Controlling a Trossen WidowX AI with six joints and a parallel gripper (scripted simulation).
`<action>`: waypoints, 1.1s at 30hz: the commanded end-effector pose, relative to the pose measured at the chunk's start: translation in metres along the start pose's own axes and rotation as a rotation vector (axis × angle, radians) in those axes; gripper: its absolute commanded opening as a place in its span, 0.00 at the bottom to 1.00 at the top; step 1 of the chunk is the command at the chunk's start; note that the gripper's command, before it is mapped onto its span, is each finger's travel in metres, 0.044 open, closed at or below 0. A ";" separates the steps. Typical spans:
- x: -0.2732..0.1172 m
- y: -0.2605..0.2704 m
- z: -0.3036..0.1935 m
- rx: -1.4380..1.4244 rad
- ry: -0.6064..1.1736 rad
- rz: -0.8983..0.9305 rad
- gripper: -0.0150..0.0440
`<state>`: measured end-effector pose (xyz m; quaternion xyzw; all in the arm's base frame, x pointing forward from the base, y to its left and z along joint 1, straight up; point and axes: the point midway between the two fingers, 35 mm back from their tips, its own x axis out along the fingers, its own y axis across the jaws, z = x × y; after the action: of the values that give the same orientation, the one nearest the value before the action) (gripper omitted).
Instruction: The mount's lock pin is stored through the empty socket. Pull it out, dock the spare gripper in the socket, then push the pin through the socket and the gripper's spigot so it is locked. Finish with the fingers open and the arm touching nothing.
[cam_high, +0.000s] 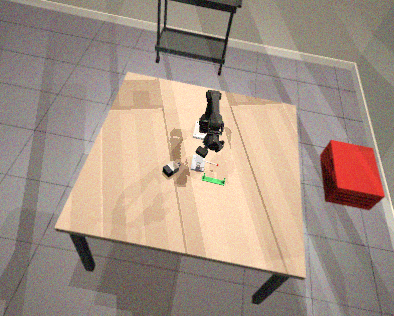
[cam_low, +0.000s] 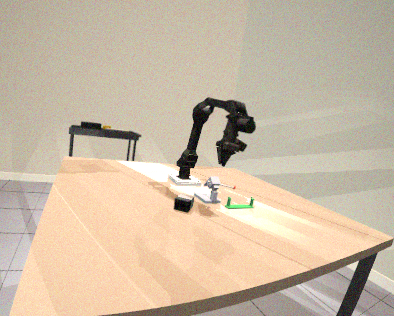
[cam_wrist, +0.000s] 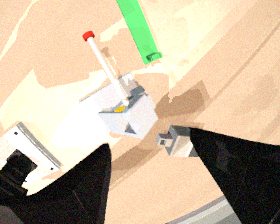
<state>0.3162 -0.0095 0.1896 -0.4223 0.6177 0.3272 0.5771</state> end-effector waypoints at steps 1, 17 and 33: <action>-0.014 0.033 0.048 -0.297 -0.125 0.028 0.76; 0.051 0.040 0.070 -0.357 -0.150 0.033 0.76; 0.073 0.040 0.075 -0.357 -0.150 0.033 0.76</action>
<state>0.3169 0.0640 0.1134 -0.4842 0.5095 0.4671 0.5364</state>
